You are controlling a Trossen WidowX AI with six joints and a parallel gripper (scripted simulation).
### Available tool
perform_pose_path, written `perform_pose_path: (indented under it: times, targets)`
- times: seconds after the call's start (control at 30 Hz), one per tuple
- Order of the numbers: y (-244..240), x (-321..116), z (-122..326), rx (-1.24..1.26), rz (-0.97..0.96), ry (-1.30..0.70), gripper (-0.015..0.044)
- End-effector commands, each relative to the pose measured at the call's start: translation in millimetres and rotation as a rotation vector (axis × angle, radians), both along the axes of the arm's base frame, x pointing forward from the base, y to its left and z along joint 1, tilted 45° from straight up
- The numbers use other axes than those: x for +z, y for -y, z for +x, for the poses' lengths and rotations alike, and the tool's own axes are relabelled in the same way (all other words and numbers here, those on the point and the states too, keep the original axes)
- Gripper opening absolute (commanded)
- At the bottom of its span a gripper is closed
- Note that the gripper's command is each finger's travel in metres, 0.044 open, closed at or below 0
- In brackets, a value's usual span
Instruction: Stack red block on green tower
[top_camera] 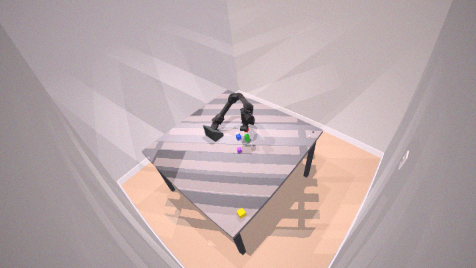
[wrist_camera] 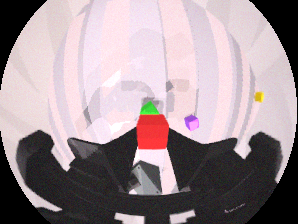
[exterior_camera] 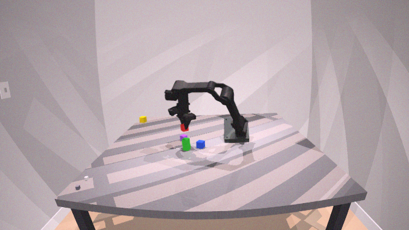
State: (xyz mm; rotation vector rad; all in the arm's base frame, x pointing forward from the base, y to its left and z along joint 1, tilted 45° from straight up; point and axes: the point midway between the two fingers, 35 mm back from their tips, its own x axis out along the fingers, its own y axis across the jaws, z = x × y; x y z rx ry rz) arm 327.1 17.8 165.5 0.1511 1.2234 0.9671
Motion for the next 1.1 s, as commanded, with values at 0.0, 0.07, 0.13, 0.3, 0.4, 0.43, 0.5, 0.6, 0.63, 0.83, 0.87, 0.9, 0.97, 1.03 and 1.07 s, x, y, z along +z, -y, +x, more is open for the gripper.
perform_pose_path:
  times: [0.0, 0.07, 0.13, 0.3, 0.4, 0.43, 0.5, 0.6, 0.63, 0.83, 0.87, 0.9, 0.97, 1.03, 1.07]
  targets:
    - [-3.8, -2.5, -2.7, -0.01, 0.009, -0.019, 0.0]
    - [-8.6, -7.8, -2.9, -0.01, 0.009, -0.019, 0.0]
    - [-13.4, -13.0, -3.3, -0.01, 0.01, -0.019, 0.0]
    - [-17.8, -17.8, -3.2, -0.01, 0.01, -0.019, 0.0]
    - [-24.0, -24.3, -2.7, -0.01, 0.01, -0.019, 0.0]
    - [-26.4, -26.7, -2.6, -0.01, 0.01, -0.019, 0.0]
    - [-31.7, -32.1, -2.6, -0.01, 0.01, -0.018, 0.0]
    - [-35.4, -35.8, -2.6, -0.01, 0.011, -0.018, 0.0]
    - [-35.3, -35.7, -2.6, -0.01, 0.011, -0.018, 0.0]
    - [-35.5, -35.9, -2.6, -0.01, 0.011, -0.018, 0.0]
    - [-35.5, -35.9, -2.6, -0.01, 0.011, -0.018, 0.0]
    - [-35.5, -35.9, -2.6, -0.01, 0.011, -0.018, 0.0]
    - [-35.5, -35.9, -2.6, -0.01, 0.011, -0.018, 0.0]
    - [-35.5, -35.9, -2.6, -0.01, 0.011, -0.018, 0.0]
    - [-35.5, -35.9, -2.6, -0.01, 0.011, -0.018, 0.0]
